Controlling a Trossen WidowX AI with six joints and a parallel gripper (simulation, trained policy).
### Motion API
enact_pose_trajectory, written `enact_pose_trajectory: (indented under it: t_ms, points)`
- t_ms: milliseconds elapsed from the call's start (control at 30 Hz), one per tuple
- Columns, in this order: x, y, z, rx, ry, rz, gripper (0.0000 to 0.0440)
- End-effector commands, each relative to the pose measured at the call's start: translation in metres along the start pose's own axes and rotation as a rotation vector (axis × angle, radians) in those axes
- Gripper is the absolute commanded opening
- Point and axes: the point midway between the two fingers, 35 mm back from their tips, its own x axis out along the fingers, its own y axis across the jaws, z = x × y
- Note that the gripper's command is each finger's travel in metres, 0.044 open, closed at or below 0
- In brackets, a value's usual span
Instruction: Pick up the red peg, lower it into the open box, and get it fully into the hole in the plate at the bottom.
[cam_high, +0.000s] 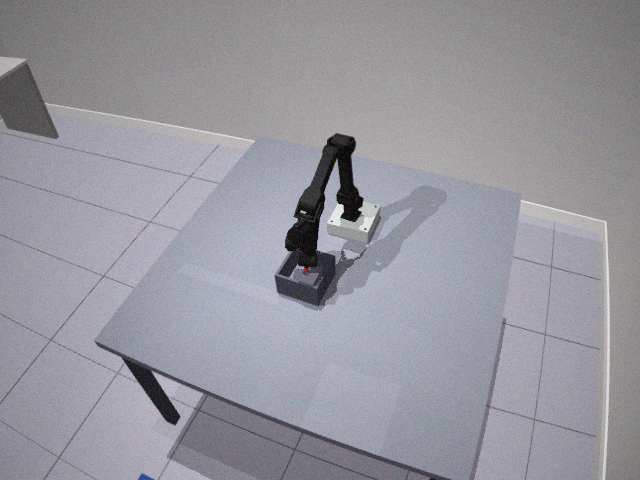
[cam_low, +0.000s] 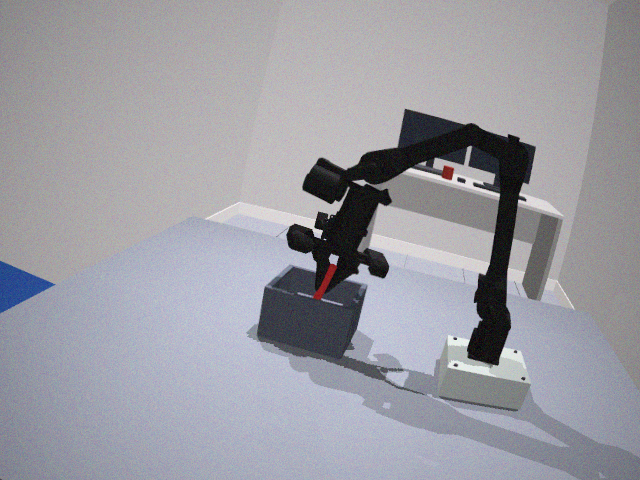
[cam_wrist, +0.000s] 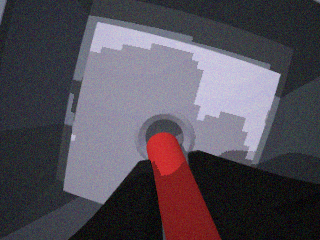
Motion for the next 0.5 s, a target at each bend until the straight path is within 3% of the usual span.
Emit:
enact_pose_trajectory:
  t_ms: [0,100,267,467]
  points:
    - [0.012,0.000,0.003,-0.014,0.012,-0.017,0.0080]
    - [0.018,-0.001,0.005,-0.032,0.017,-0.035,0.0152]
    - [0.023,0.001,0.010,-0.044,0.024,-0.058,0.0173]
    - [0.023,0.014,0.023,-0.061,0.015,-0.044,0.0307]
